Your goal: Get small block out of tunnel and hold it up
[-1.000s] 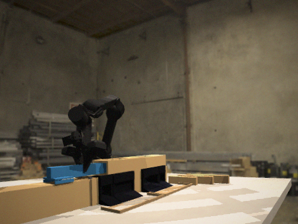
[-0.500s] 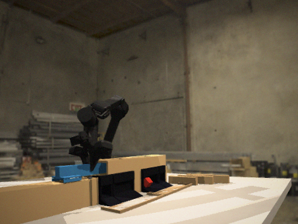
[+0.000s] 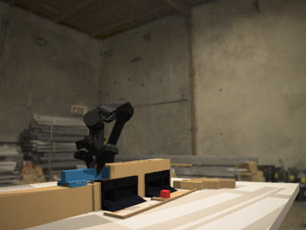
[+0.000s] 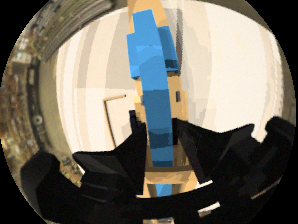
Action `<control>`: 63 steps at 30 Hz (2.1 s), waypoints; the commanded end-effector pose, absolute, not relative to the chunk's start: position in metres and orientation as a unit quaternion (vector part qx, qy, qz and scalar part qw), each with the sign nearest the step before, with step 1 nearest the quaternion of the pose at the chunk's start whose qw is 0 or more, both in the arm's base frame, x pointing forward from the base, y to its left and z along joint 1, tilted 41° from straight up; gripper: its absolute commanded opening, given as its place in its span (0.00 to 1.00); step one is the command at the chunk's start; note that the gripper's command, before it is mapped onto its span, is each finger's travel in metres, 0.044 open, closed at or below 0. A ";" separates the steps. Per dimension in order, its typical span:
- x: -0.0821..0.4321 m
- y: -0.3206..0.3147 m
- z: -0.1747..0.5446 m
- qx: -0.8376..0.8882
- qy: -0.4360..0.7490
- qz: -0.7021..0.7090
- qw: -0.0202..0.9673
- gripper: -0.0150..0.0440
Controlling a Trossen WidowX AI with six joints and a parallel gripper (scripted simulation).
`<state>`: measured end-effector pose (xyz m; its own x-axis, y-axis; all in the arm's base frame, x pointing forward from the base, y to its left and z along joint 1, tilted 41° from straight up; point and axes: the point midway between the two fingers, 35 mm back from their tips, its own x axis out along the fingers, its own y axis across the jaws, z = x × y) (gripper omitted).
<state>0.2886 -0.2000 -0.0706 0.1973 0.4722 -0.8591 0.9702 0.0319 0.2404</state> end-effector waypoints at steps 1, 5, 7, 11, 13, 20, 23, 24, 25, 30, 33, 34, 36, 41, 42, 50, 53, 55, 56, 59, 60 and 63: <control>0.289 -0.205 -0.067 0.636 0.568 -0.281 0.441 0.70; 0.289 -0.216 -0.054 0.637 0.570 -0.277 0.439 0.88; 0.289 -0.222 -0.046 0.638 0.571 -0.275 0.438 0.97; 0.293 -0.227 -0.057 0.637 0.571 -0.276 0.438 1.00; 0.296 -0.243 -0.066 0.637 0.571 -0.275 0.439 1.00; 0.299 -0.260 -0.077 0.638 0.571 -0.274 0.439 1.00; 0.300 -0.258 -0.080 0.638 0.571 -0.274 0.439 1.00; 0.300 -0.257 -0.081 0.638 0.571 -0.274 0.439 1.00; 0.300 -0.256 -0.082 0.638 0.571 -0.274 0.439 1.00; 0.300 -0.251 -0.089 0.638 0.571 -0.274 0.439 1.00; 0.300 -0.248 -0.092 0.638 0.571 -0.274 0.439 1.00; 0.300 -0.247 -0.094 0.638 0.571 -0.274 0.439 1.00; 0.300 -0.245 -0.096 0.638 0.571 -0.274 0.439 1.00; 0.300 -0.240 -0.102 0.638 0.571 -0.273 0.439 1.00; 0.300 -0.239 -0.103 0.638 0.571 -0.273 0.439 1.00; 0.300 -0.240 -0.102 0.636 0.571 -0.274 0.441 0.73; 0.300 -0.240 -0.102 0.636 0.571 -0.274 0.441 0.60; 0.300 -0.240 -0.102 0.636 0.571 -0.274 0.441 0.51; 0.300 -0.240 -0.102 0.636 0.571 -0.274 0.441 0.47; 0.300 -0.240 -0.102 0.636 0.571 -0.274 0.441 0.37; 0.300 -0.240 -0.102 0.636 0.571 -0.274 0.441 0.35; 0.300 -0.239 -0.101 0.636 0.571 -0.274 0.441 0.25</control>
